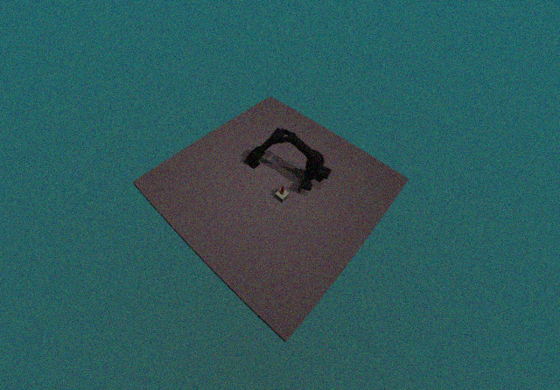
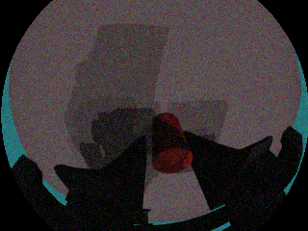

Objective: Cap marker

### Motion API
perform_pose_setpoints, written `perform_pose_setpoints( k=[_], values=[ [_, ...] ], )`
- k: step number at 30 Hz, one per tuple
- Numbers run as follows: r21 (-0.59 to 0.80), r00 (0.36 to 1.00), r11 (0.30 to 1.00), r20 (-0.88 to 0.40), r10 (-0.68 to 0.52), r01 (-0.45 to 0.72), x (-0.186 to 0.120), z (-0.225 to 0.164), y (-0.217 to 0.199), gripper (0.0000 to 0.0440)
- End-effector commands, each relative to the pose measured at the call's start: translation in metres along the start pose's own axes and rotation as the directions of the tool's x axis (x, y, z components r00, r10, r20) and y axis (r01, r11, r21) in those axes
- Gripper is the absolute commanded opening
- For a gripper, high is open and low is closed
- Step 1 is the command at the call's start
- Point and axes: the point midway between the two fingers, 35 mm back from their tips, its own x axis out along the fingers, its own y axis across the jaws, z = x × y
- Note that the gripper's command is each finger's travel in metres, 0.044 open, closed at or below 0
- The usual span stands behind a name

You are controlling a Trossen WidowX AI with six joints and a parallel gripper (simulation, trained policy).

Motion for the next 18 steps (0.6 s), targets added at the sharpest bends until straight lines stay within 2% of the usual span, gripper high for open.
perform_pose_setpoints(
  k=[1, 2, 6, 18],
  values=[
    [-0.015, 1.0, 1.0, 0.009, -0.014, 0.014, -0.005, -0.001, -0.001, 0.0094],
    [-0.018, 1.0, 1.0, 0.012, -0.016, 0.016, -0.008, -0.002, 0.0, 0.0068],
    [-0.023, 0.999, 0.999, 0.028, -0.031, 0.032, -0.02, -0.003, -0.004, 0.0051],
    [-0.022, 0.997, 0.998, 0.066, -0.049, 0.05, -0.063, -0.015, -0.019, 0.0042]
  ],
)
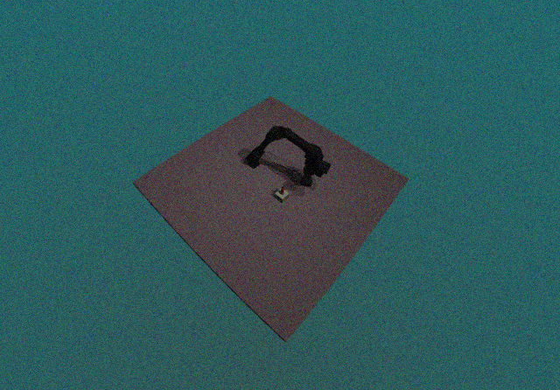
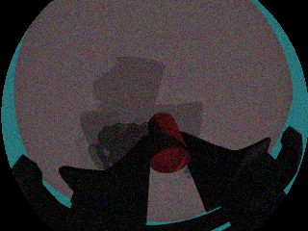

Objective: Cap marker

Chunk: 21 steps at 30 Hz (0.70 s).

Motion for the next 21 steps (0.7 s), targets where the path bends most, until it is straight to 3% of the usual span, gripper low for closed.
perform_pose_setpoints(
  k=[1, 21],
  values=[
    [0.002, 1.0, 1.0, 0.016, -0.01, 0.01, -0.015, -0.005, -0.008, 0.0041],
    [0.057, 1.0, 0.998, -0.012, 0.022, -0.021, -0.055, -0.066, -0.057, 0.0017]
  ],
)
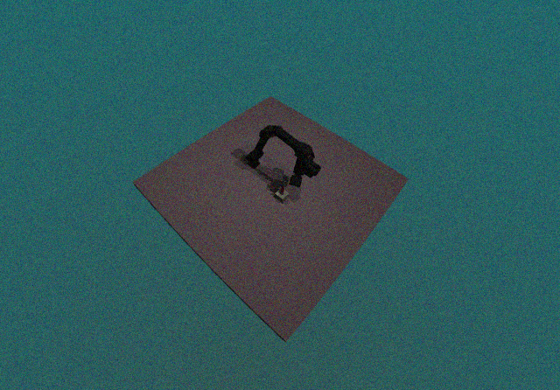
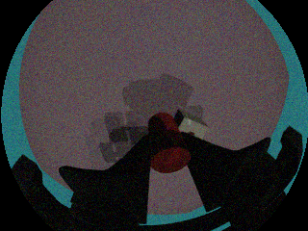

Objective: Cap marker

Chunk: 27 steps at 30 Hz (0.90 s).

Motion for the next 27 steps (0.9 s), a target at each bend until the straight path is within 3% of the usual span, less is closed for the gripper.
perform_pose_setpoints(
  k=[1, 16, 27],
  values=[
    [0.008, 1.0, 1.0, 0.002, 0.007, -0.007, -0.007, -0.011, -0.007, 0.0016],
    [0.082, 1.0, 0.996, 0.007, 0.014, -0.015, -0.016, -0.055, -0.051, 0.0],
    [0.09, 0.999, 0.995, -0.009, 0.045, -0.044, -0.004, -0.065, -0.057, 0.0]
  ],
)
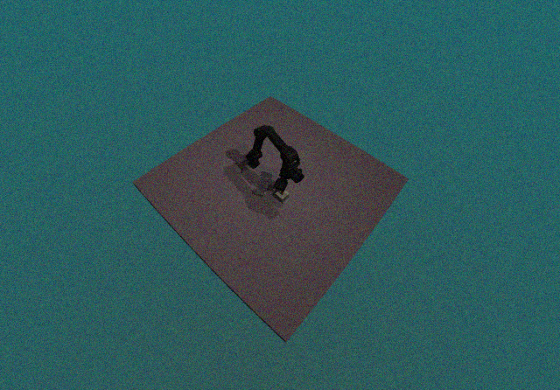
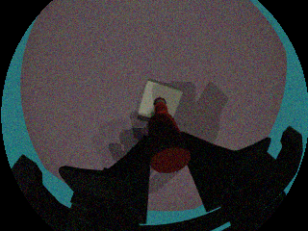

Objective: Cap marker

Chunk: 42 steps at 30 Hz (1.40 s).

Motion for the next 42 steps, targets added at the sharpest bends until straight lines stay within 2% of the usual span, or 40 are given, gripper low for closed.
perform_pose_setpoints(
  k=[1, 18, 32, 39, 42],
  values=[
    [-0.006, 1.0, 1.0, -0.005, 0.013, -0.013, 0.007, -0.001, 0.0, 0.0],
    [-0.043, 0.997, 0.997, -0.039, 0.06, -0.061, 0.046, -0.001, -0.002, 0.0],
    [-0.053, 0.997, 0.996, -0.044, 0.064, -0.066, 0.052, -0.002, -0.002, 0.0],
    [-0.084, 0.996, 0.994, -0.046, 0.071, -0.075, 0.068, 0.0, -0.002, 0.0],
    [-0.089, 0.996, 0.993, -0.059, 0.07, -0.075, 0.074, -0.002, -0.002, 0.0079]
  ],
)
